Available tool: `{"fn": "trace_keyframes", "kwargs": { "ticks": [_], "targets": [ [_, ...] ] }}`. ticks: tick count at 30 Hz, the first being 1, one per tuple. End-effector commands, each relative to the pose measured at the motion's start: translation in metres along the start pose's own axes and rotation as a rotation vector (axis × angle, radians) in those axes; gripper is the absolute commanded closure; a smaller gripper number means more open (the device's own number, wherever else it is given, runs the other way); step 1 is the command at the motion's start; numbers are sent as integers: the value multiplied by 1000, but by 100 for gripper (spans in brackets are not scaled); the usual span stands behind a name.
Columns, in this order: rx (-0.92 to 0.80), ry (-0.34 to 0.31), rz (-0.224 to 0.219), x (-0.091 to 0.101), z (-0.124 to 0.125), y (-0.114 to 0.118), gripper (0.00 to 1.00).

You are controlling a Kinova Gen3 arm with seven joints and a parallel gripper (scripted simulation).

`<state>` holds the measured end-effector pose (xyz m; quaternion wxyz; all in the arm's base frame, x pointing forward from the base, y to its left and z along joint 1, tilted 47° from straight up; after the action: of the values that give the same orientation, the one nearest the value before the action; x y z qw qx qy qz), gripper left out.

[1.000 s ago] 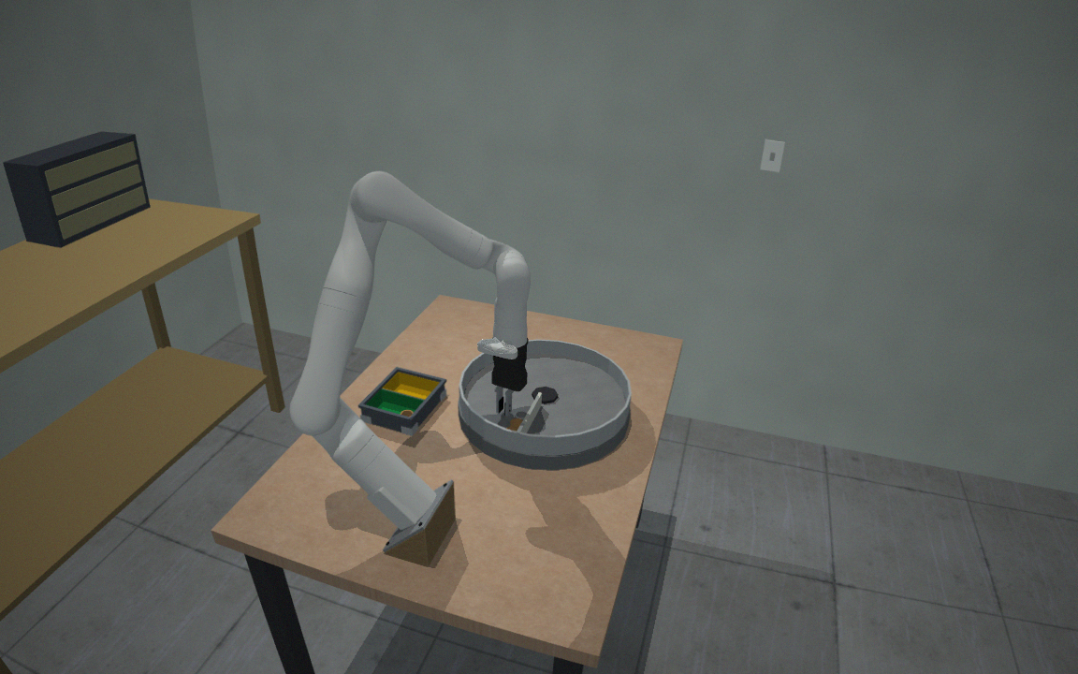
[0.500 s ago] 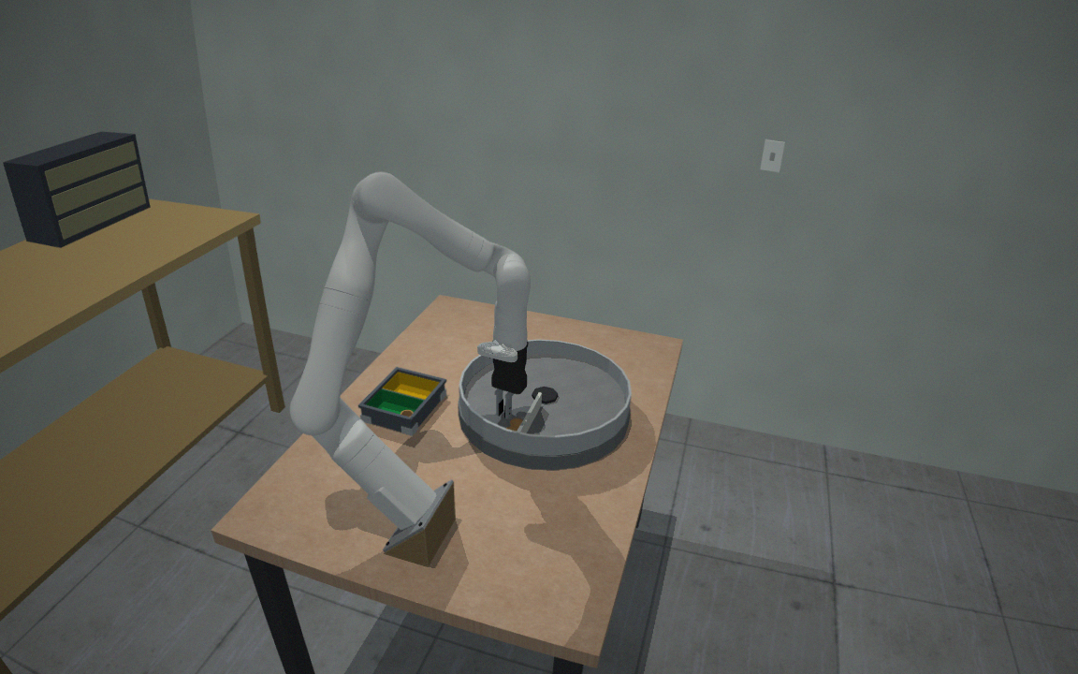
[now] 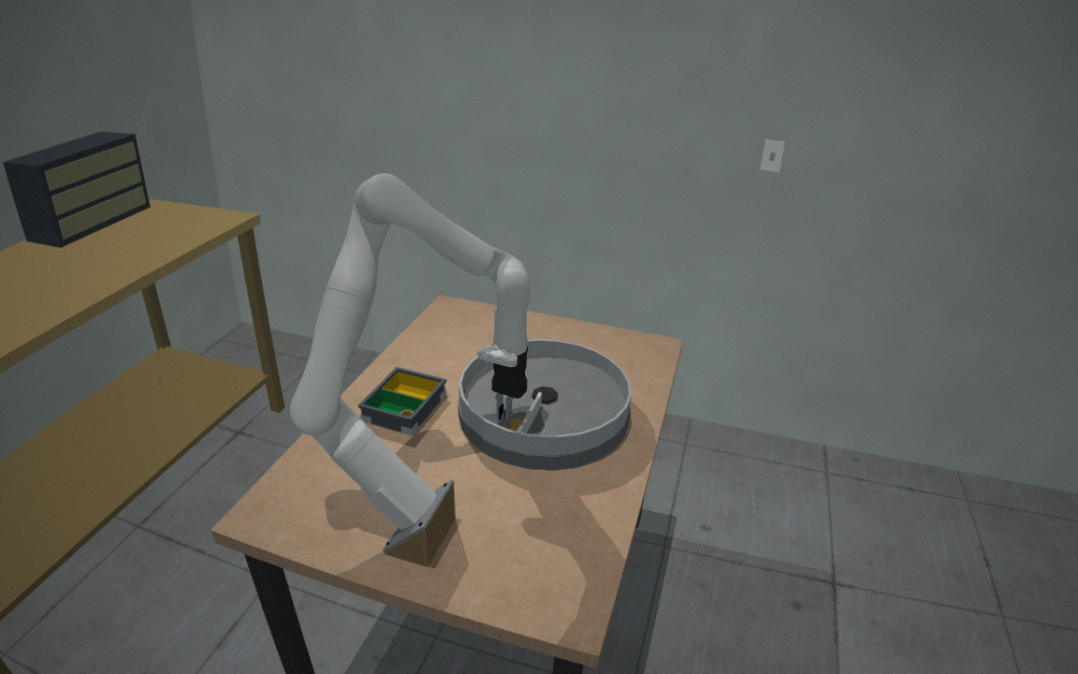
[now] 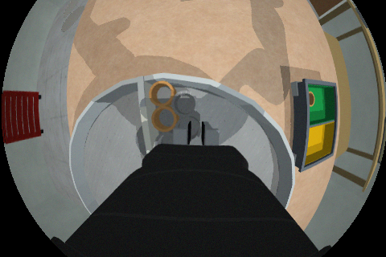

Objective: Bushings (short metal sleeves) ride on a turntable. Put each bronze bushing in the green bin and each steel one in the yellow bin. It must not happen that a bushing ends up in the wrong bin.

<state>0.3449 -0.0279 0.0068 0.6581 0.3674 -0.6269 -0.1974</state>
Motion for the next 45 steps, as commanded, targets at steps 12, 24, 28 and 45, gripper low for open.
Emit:
{"fn": "trace_keyframes", "kwargs": {
  "ticks": [12,24,28,45],
  "targets": [
    [-1,2,-2,-8,1,0,60],
    [-1,1,-1,-8,1,0,100],
    [0,1,-3,-8,0,1,100],
    [0,1,-3,-8,0,1,100]
  ]
}}
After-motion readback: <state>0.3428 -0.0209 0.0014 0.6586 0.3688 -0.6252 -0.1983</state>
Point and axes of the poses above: the point where the finger pads meet when closed, its own x axis back along the fingers, its own y axis across the jaws, z = x × y, the point moved 5 cm from there along x, back along the fingers, and after that the axes turned 12 degrees about x, right-handed, at the moved point
